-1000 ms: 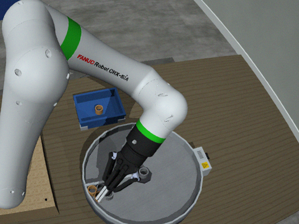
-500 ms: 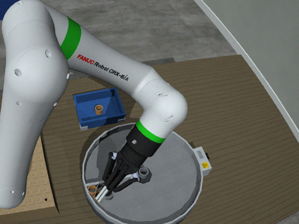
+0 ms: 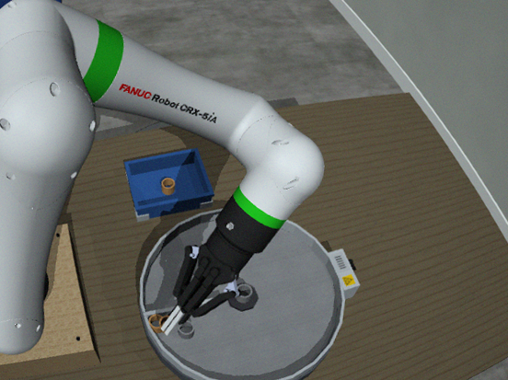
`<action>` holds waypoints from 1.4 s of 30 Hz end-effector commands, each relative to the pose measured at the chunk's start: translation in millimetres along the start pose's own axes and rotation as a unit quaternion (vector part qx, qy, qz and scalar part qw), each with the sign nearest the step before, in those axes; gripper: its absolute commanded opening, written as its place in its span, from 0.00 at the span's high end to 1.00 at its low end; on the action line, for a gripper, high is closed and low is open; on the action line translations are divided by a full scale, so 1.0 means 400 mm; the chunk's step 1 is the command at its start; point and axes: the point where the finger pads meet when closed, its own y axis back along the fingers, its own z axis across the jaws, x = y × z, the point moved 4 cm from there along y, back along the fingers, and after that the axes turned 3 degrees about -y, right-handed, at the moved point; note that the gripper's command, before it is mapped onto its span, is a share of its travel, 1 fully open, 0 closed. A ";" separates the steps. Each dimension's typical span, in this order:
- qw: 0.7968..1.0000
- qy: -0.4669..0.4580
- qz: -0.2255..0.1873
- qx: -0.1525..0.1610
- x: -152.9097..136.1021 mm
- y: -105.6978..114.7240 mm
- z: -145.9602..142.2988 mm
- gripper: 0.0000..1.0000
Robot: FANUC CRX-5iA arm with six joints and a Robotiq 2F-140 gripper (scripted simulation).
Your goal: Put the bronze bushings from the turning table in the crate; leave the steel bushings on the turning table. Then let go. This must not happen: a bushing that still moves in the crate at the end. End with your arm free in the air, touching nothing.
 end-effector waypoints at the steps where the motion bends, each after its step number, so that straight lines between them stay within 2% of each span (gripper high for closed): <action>1: 1.000 0.000 0.000 0.000 0.018 0.023 -0.001 1.00; 9: 1.000 0.000 0.000 0.000 0.034 0.042 -0.002 1.00; 42: 1.000 0.000 0.000 0.000 0.034 0.042 -0.002 1.00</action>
